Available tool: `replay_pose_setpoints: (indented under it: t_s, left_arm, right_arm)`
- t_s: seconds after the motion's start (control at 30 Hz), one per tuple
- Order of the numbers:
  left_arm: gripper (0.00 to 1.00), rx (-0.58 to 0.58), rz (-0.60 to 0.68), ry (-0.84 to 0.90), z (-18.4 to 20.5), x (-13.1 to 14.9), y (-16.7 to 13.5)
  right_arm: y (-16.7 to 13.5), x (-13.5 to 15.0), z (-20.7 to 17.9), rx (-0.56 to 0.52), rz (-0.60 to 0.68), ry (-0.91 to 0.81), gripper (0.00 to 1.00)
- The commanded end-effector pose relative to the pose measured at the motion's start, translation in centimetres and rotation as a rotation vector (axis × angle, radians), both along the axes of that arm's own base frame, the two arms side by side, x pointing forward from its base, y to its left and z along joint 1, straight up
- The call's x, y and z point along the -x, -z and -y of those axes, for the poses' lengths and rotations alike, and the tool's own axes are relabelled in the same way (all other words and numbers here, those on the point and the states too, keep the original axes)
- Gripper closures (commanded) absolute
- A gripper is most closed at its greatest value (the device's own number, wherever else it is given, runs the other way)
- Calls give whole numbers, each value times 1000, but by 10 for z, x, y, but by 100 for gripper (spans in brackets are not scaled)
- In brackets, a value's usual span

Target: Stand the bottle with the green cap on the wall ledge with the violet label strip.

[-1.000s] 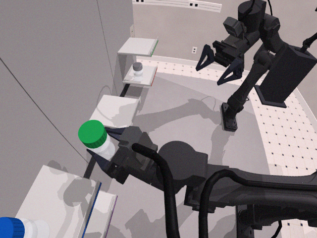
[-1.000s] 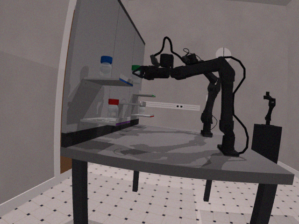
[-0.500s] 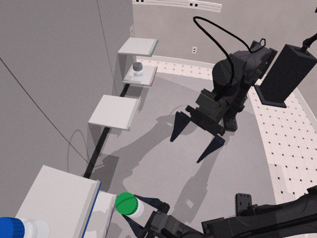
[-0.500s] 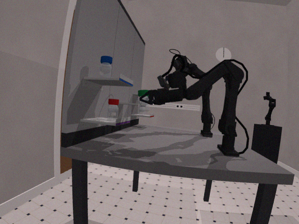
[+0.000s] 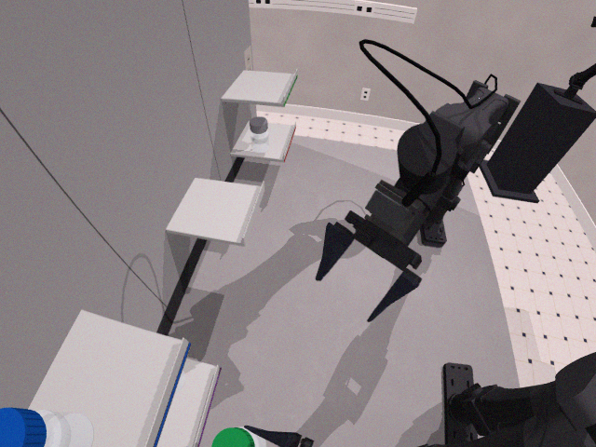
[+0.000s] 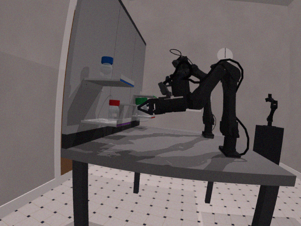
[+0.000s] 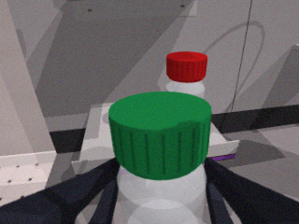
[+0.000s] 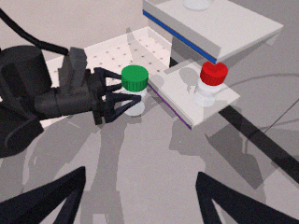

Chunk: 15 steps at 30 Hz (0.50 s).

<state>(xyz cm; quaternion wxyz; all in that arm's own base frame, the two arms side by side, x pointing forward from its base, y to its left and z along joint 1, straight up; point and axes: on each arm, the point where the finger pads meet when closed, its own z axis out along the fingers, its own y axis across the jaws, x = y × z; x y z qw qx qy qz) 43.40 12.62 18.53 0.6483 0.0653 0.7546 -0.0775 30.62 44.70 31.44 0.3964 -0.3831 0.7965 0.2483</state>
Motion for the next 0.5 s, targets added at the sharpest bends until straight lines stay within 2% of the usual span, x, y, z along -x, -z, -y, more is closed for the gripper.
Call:
replay_pose_setpoints:
  t_s: [0.0,0.1,0.17,0.27,0.47]
  left_arm:
    - [48,-37,106,14,-2,-9,-31]
    - [48,-50,135,-55,-8,-9,-43]
    - [48,-50,135,-55,-8,-9,-43]
    - [48,-43,141,-168,-11,-7,-41]
    - [48,-27,156,-330,7,2,-38]
  right_arm:
    - [-26,4,-2,-47,33,-2,11]
    - [-26,4,-2,-47,33,-2,11]
    - [-26,4,-2,-47,33,-2,11]
    - [-21,2,-1,-38,27,-2,11]
    - [-21,2,-1,-38,27,-2,11]
